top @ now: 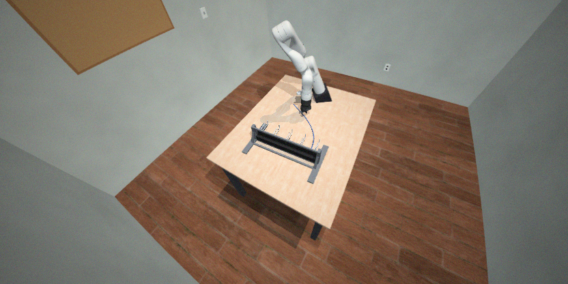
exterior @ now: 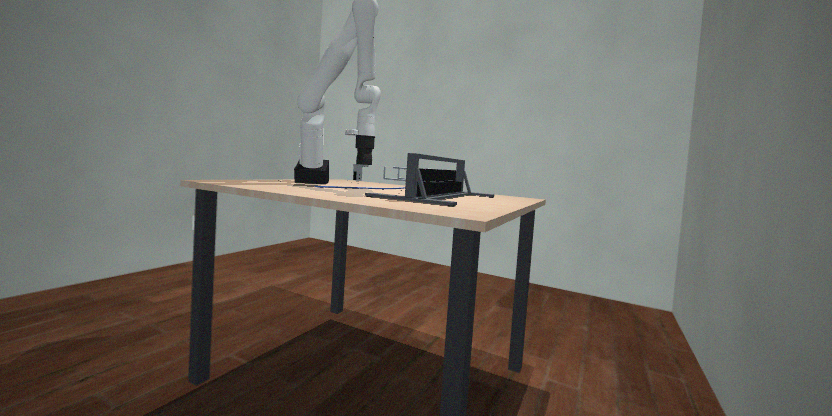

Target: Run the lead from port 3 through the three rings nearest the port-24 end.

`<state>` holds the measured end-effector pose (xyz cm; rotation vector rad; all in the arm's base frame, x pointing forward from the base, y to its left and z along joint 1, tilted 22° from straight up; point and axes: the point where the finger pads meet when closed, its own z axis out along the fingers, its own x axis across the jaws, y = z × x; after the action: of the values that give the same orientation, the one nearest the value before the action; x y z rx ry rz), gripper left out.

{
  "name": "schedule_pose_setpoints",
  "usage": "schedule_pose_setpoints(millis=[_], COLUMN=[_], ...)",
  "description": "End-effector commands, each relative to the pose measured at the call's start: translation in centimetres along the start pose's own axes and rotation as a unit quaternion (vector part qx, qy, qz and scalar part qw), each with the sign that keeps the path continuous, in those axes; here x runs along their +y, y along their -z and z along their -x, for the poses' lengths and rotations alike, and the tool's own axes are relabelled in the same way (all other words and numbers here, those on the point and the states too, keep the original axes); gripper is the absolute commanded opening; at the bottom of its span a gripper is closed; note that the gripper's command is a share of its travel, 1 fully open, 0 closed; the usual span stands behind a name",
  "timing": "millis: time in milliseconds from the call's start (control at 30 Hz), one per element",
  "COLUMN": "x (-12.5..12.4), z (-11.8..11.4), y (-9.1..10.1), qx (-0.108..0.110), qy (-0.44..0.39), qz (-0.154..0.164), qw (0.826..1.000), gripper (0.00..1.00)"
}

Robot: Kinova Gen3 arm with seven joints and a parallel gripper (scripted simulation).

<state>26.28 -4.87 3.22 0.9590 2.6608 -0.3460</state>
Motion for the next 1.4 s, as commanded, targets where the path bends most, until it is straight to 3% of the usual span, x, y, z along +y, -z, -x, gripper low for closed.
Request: schedule_pose_setpoints(millis=[0, 700, 1367], x=[-0.3, -0.3, -0.3], z=[-0.2, -0.2, -0.2], y=[-0.5, -2.0, -2.1], qx=[0.003, 0.003, 0.003], qy=[0.001, 0.001, 0.001], qz=[-0.005, -0.005, -0.005], qw=[1.000, 1.000, 1.000], gripper=[0.67, 0.67, 0.67])
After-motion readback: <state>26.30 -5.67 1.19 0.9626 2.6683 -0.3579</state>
